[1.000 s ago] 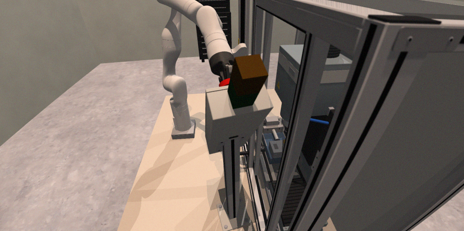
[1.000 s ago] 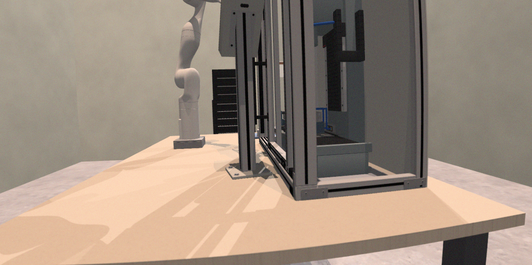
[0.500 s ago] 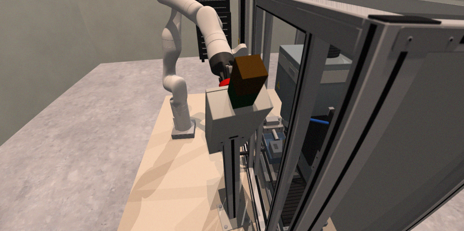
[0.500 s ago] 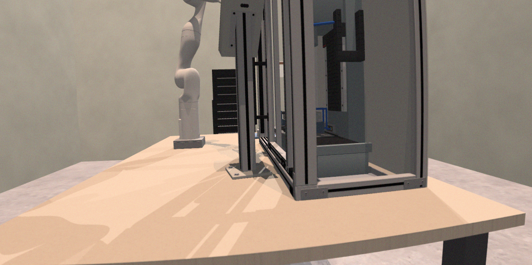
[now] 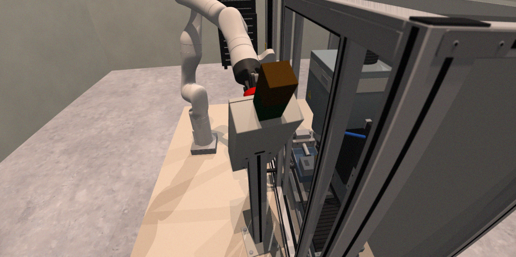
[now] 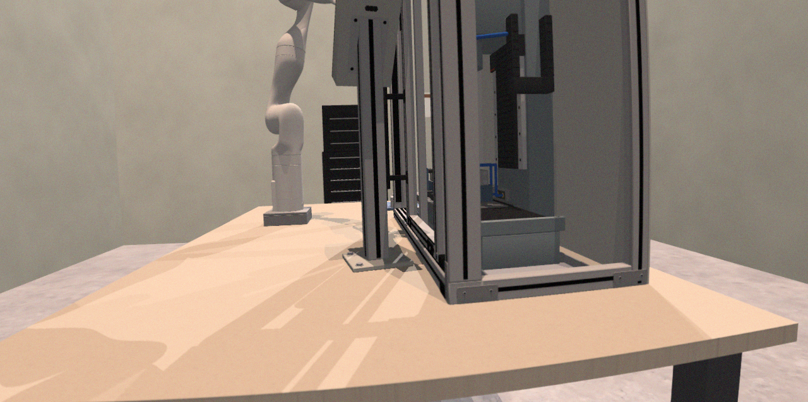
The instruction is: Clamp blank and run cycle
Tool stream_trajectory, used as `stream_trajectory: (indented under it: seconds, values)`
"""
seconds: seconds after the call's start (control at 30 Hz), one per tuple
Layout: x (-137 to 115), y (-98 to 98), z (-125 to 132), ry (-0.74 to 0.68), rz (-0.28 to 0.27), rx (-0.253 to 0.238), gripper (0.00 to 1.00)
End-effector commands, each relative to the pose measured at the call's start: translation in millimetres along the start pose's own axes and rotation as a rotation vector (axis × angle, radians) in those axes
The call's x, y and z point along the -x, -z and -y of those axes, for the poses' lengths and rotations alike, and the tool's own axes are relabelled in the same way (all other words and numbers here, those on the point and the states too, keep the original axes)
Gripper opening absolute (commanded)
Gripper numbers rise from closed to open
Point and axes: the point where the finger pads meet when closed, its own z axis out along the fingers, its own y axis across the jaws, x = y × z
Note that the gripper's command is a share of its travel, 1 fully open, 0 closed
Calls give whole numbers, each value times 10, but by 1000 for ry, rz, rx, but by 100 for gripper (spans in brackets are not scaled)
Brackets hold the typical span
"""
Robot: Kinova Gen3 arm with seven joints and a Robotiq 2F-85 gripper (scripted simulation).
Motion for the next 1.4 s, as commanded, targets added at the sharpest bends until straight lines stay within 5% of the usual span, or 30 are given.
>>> stream_trajectory:
  seconds: [0.0, 0.73, 0.9, 1.37]
  values:
    - [6, -15, -42, -13, -6, 7, 10]
    - [6, -31, -42, -13, -6, 7, 10]
    - [4, 282, -17, -13, -6, 7, 10]
    - [61, 377, -31, -22, 3, 5, 10]
